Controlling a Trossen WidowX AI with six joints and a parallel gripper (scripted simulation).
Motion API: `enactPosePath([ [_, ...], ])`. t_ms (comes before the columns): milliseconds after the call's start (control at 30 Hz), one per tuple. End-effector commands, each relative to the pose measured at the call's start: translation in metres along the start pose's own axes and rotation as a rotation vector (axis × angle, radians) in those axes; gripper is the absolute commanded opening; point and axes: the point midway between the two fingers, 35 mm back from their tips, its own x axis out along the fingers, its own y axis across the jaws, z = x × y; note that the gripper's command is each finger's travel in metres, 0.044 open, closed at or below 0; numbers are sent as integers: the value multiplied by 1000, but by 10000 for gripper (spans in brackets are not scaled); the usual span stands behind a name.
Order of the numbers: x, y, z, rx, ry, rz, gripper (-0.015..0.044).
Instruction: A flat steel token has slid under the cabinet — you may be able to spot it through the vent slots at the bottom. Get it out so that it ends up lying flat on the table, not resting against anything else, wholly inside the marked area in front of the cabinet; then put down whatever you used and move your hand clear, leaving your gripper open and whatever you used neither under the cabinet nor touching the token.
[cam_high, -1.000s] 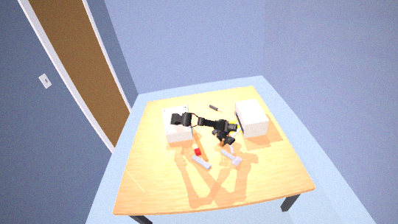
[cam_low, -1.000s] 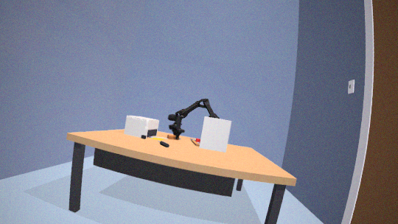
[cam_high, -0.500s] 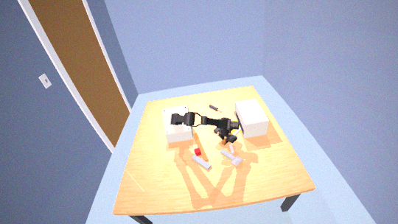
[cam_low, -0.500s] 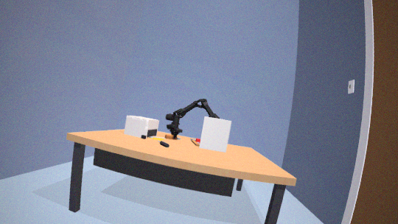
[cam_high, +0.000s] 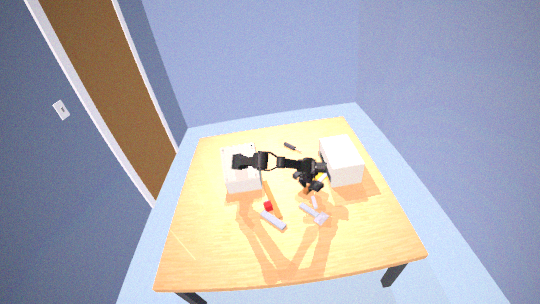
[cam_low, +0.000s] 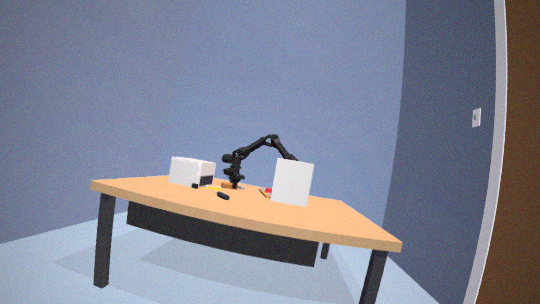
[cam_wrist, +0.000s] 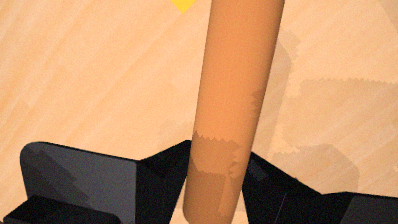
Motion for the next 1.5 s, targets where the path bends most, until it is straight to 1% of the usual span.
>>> enactPosePath([
  [0,0,1,4,3,-5,0,0],
  [600,1,20,4,3,-5,1,0],
  [1033,1,21,4,3,-5,1,0],
  [1467,1,18,-12,2,-5,1,0],
])
